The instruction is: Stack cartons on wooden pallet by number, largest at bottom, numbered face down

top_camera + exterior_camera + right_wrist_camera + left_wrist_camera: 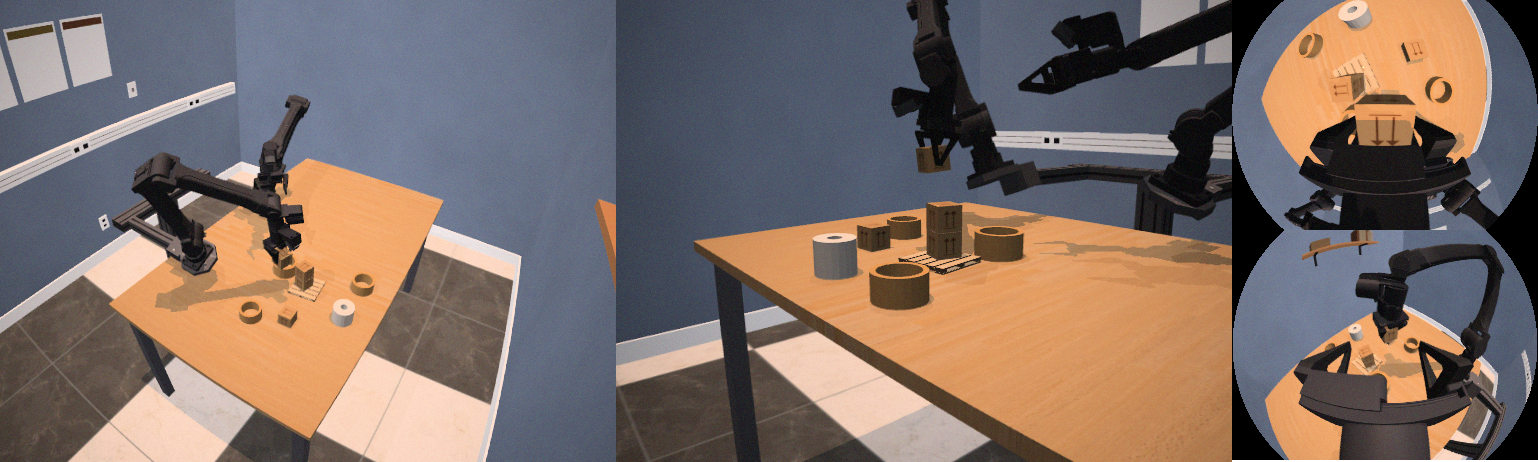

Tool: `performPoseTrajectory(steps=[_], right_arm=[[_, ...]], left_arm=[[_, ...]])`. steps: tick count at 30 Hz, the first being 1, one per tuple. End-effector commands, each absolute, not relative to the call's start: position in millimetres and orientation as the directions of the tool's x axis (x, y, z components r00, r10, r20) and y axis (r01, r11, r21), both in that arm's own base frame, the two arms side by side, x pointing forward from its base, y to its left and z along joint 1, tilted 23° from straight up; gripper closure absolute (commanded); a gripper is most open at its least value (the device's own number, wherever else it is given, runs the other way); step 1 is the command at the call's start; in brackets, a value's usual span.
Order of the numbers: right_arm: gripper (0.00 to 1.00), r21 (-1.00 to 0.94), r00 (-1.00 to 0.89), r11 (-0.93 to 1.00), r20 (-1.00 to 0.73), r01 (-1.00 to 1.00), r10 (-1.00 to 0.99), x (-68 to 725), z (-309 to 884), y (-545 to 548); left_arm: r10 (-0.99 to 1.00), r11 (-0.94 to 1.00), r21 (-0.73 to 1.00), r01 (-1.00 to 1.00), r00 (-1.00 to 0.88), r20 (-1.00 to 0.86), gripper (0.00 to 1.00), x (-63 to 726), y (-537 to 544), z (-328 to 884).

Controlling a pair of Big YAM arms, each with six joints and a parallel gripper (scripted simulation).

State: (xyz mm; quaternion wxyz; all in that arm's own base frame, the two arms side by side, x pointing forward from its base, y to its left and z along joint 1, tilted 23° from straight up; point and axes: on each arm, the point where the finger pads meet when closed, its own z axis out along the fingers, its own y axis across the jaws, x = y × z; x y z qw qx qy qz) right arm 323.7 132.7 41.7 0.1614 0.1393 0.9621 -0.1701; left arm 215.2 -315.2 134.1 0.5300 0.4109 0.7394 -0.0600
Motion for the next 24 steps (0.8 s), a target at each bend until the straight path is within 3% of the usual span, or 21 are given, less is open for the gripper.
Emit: performPoseTrajectory(steps=[1, 11, 24], right_arm=[[0.5, -0.255, -0.867, 0.877, -0.409, 0.406, 0.283, 328.1, 36.0, 191.6], [0.5, -0.305, -0.884, 0.893, -0.43, 0.332, 0.182, 300.8, 8.0, 246.4], [0.5, -0.32, -0.893, 0.9, -0.429, 0.295, 0.14, 383.0, 18.4, 221.7]], left_arm=[[0.536, 0.685, 0.34, 0.645, -0.13, -0.834, 0.0, 209.1, -283.3, 144.8], [0.516, 0.738, 0.355, 0.574, -0.14, -0.845, 0.0, 204.8, -237.0, 154.7], [0.502, 0.75, 0.355, 0.558, -0.132, -0.854, 0.0, 206.6, -234.6, 163.8]])
